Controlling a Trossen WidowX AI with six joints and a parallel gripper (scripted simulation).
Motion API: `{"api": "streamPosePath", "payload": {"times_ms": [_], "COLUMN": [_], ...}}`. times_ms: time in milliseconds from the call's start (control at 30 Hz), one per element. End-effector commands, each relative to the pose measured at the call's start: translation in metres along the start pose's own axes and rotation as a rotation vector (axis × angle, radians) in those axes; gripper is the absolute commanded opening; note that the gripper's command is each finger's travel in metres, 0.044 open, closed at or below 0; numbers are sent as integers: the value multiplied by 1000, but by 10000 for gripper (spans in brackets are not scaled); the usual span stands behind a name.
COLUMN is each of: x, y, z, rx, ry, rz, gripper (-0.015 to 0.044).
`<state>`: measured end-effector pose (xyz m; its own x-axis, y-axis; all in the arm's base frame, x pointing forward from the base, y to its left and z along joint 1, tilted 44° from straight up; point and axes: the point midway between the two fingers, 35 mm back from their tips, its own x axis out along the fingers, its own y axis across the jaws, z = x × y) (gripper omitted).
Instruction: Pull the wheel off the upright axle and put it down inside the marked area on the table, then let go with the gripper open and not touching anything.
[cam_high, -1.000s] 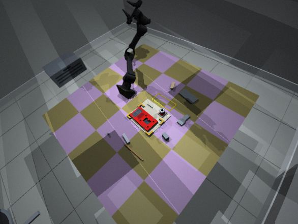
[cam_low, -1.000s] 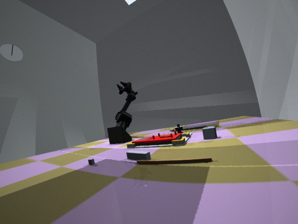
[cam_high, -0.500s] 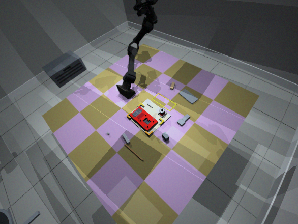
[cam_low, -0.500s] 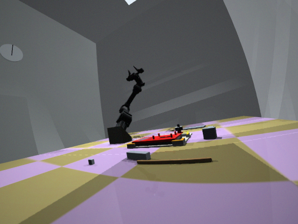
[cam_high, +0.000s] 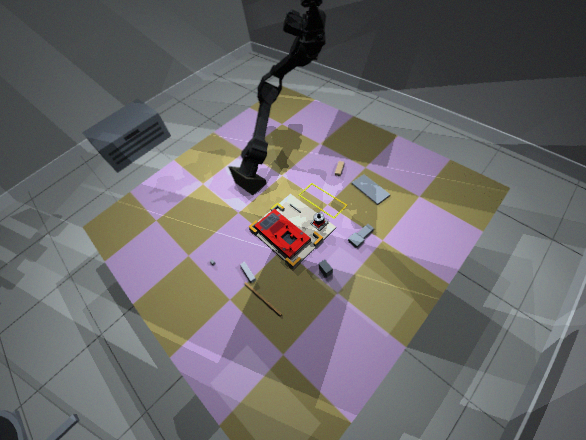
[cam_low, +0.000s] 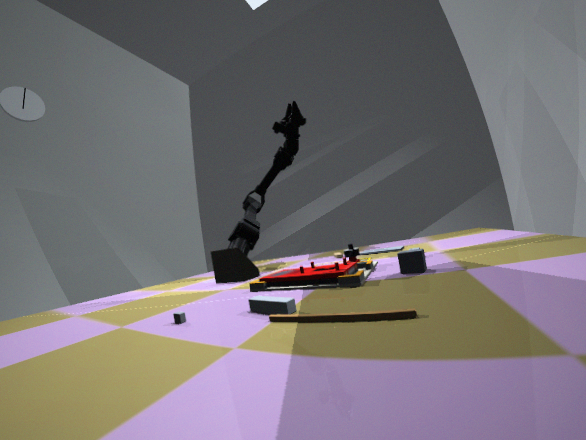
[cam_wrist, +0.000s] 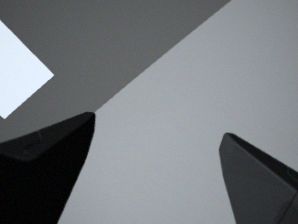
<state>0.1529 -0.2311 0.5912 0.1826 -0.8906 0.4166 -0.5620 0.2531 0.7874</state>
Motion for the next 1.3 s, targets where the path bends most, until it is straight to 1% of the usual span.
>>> {"api": "streamPosePath", "payload": {"times_ms": [0,167,367,667,800,933,1033,1133,1267], "x": [13,15,-2,-61,-100,-143,-178,-216,-263], "y": [-62,-141,-234,-355,-402,-439,-459,-474,-484], "z": [-21,-41,-56,-56,-47,-35,-25,-14,-2], "rx": [-263,-544,-840,-1170,-1277,-1313,-1286,-1193,-977], "ry": [102,265,512,987,1276,1589,1836,2109,2429], "rz": [-167,-363,-582,-862,-973,-1056,-1098,-1118,-1099], "gripper": [300,300,300,300,300,300,300,300,300]}}
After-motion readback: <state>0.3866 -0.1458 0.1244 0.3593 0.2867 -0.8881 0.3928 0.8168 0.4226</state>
